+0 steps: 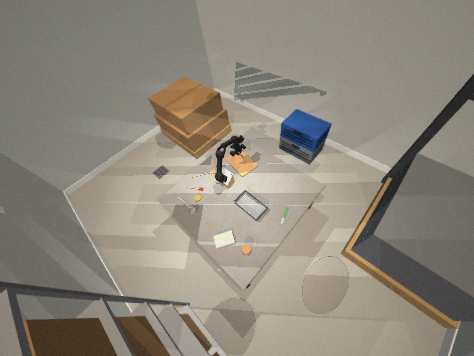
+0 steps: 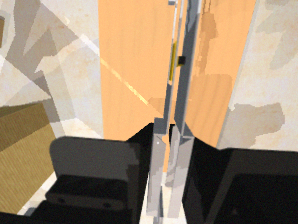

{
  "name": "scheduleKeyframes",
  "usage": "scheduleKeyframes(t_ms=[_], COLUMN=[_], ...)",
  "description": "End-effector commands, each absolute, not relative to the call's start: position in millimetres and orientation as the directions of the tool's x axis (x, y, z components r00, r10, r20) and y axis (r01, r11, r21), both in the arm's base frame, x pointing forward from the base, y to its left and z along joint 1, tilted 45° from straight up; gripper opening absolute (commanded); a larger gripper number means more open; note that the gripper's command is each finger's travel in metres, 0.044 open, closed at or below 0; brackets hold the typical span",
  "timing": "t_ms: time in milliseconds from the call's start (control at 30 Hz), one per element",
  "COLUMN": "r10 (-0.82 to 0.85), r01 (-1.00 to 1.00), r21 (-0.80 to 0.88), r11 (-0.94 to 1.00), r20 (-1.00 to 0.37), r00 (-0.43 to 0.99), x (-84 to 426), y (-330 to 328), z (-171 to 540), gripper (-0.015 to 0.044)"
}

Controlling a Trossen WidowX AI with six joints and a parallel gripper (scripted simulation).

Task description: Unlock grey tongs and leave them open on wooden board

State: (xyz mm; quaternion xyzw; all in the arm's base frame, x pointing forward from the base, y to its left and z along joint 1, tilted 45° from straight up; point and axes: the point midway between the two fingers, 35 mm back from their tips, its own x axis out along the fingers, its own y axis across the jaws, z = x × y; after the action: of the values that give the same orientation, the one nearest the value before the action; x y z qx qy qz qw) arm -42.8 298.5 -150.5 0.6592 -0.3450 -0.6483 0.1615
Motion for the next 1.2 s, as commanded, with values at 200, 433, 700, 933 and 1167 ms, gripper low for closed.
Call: scheduleKeyframes(t_ms=[200,433,700,933,1167], r10=[-0.67,-0.67,-0.67,-0.67,-0.671], r01=[-0.249,-0.249,-0.249,-0.249,-0.249], r21=[0.665,0.665,0.665,0.665,0.666], r11=[-0.704,-0.704,-0.704,-0.704,-0.704], r20=[-0.739,-0.738,-0.738,-0.738,-0.738], r00=[-0.076,-0.077,-0.077,-0.077,-0.078], x=[-44.0,-45.1,-46.3,-47.3,-48.1], y=[286.2,278.9,270.2,262.2,254.0], z=[-164.9,-173.9,-184.0,-192.4,-200.5], gripper=[-0.015,-0.015,-0.015,-0.015,-0.015])
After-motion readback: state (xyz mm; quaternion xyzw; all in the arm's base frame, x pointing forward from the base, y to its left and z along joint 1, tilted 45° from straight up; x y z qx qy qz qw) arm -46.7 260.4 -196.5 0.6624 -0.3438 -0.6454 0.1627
